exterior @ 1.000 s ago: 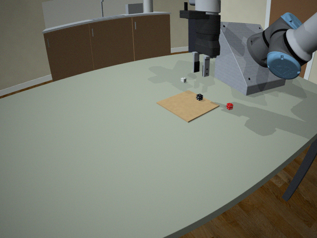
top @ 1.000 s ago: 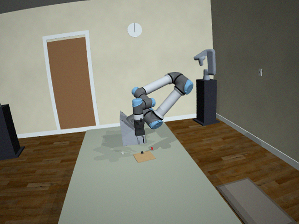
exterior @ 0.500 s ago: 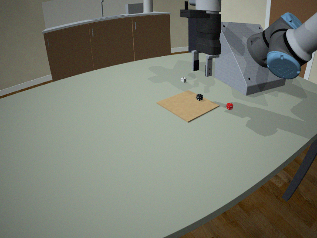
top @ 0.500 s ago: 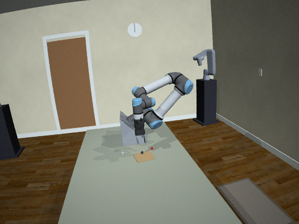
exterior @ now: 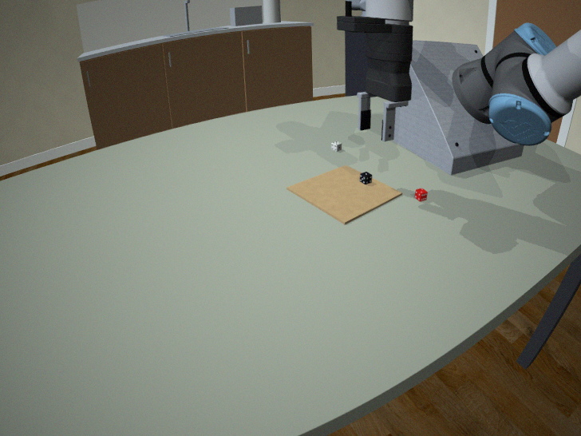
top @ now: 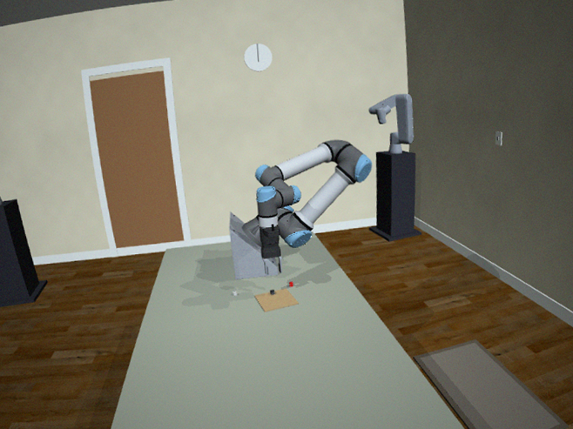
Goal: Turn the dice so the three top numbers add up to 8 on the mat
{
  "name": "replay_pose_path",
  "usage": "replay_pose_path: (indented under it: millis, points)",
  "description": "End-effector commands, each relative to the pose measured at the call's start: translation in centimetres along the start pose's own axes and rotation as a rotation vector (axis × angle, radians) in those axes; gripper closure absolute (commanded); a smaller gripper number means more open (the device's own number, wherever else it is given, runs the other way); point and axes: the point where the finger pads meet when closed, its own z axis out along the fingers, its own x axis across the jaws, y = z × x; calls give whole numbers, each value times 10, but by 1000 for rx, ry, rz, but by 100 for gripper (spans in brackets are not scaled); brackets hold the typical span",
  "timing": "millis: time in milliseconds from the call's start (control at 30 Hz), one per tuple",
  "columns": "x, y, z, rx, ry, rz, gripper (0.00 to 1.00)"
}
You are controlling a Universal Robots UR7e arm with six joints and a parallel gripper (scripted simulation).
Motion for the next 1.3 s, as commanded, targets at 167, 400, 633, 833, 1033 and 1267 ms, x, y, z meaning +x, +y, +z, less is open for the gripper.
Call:
replay_pose_path:
  millis: [167,400,633,833,1033,1267]
  points:
    - [-59,30,13,-2,-2,119,0]
    - [-78,43,22,-2,-2,167,0]
    - [-78,44,22,-2,-2,168,36]
    - [-78,44,22,-2,-2,168,36]
    - [-78,44,22,-2,-2,168,36]
    - [-78,44,22,-2,-2,168,36]
